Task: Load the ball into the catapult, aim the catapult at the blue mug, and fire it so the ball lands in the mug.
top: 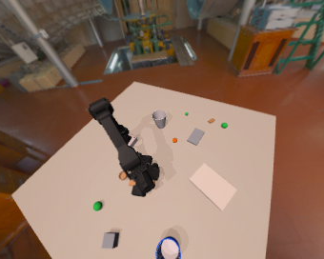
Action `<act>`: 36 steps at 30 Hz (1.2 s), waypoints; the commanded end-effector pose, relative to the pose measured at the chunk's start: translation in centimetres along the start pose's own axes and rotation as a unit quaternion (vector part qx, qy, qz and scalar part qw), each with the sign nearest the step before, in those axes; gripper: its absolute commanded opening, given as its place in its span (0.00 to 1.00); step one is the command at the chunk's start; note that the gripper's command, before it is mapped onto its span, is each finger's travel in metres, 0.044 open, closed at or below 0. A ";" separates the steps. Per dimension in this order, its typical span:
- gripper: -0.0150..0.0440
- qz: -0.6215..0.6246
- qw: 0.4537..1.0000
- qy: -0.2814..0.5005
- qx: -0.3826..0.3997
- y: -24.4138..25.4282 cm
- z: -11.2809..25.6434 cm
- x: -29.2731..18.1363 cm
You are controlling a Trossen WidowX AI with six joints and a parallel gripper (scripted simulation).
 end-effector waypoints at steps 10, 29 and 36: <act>0.25 -0.001 1.000 0.000 0.000 0.0 -1.1 0.0; 0.97 -0.001 1.000 0.000 0.000 -0.1 -0.1 0.1; 1.00 -0.001 1.000 0.000 0.000 0.0 8.8 0.0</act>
Point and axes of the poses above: the point midway between the two fingers, 35 mm back from their tips, its own z axis back along the fingers, its own y axis across the jaws, x = y × z, the point moved 9 cm from there along z, back along the fingers, and after that the axes turned 8 degrees about -z, right-handed, at the moved point
